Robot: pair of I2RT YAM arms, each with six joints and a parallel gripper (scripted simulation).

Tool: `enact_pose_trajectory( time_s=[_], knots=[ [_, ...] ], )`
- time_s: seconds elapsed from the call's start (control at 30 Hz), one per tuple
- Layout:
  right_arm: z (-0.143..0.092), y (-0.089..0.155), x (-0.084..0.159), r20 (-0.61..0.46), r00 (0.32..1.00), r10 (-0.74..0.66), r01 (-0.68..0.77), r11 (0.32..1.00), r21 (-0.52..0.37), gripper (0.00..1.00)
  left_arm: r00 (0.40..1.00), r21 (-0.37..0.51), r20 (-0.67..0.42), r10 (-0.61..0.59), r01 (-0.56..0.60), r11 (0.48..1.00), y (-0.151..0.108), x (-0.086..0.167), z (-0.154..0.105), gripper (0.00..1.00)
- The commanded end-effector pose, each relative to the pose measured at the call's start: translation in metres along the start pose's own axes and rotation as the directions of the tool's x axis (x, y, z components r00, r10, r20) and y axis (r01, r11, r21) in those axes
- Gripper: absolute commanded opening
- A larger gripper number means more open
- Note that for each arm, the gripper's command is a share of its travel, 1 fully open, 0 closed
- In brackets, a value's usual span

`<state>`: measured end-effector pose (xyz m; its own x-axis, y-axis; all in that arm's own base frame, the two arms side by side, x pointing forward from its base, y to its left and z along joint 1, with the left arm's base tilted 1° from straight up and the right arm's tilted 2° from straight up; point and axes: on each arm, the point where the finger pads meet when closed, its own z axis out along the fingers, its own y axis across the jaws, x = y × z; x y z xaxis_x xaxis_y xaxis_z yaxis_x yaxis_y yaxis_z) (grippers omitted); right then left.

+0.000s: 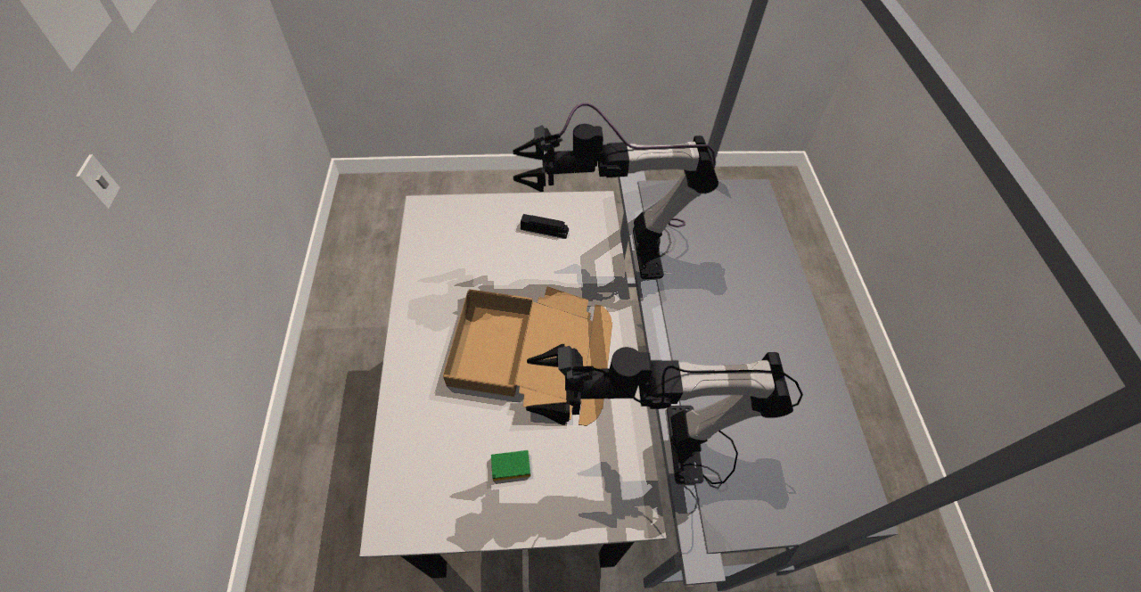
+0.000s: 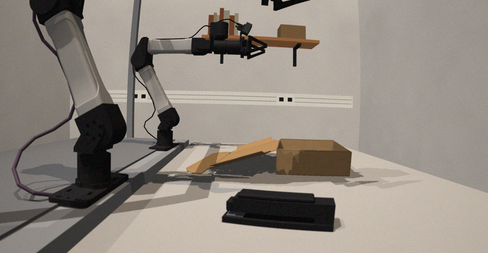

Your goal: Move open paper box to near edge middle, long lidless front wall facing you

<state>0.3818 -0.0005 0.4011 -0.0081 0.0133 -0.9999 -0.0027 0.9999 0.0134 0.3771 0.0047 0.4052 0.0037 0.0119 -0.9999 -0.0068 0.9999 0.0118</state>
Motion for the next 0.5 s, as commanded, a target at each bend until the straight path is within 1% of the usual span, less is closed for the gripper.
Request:
enact_pose_trajectory(
  time_s=[0.0, 0.07, 0.17, 0.27, 0.3, 0.4, 0.47],
  knots=[
    [-0.002, -0.002, -0.007, 0.018, 1.000, -0.001, 0.001, 1.000, 0.005, 1.00, 1.000, 0.004, 0.019, -0.001, 0.001, 1.000, -0.001, -0.007, -0.002, 1.00],
    [-0.002, -0.002, -0.007, 0.018, 1.000, -0.001, 0.001, 1.000, 0.005, 1.00, 1.000, 0.004, 0.019, -0.001, 0.001, 1.000, -0.001, -0.007, -0.002, 1.00],
    [-0.005, 0.002, 0.000, -0.014, 1.000, -0.012, 0.012, 1.000, -0.014, 1.00, 1.000, -0.016, -0.007, 0.002, -0.003, 1.000, 0.000, 0.000, -0.001, 0.66],
    [-0.011, 0.008, 0.019, -0.083, 0.996, -0.022, 0.019, 0.999, -0.040, 1.00, 0.999, -0.038, -0.047, 0.007, -0.009, 0.999, -0.003, 0.014, 0.002, 0.32],
    [-0.015, 0.010, 0.025, -0.109, 0.994, -0.027, 0.022, 0.998, -0.052, 1.00, 0.998, -0.045, -0.059, 0.006, -0.008, 0.999, -0.005, 0.018, 0.002, 0.29],
    [-0.027, 0.017, 0.036, -0.161, 0.986, -0.040, 0.027, 0.996, -0.080, 1.00, 0.996, -0.059, -0.090, -0.005, 0.000, 0.998, -0.014, 0.028, 0.004, 0.29],
    [-0.038, 0.023, 0.043, -0.199, 0.979, -0.052, 0.031, 0.994, -0.105, 1.00, 0.992, -0.069, -0.126, -0.007, -0.002, 0.998, -0.027, 0.039, 0.006, 0.29]
  ],
)
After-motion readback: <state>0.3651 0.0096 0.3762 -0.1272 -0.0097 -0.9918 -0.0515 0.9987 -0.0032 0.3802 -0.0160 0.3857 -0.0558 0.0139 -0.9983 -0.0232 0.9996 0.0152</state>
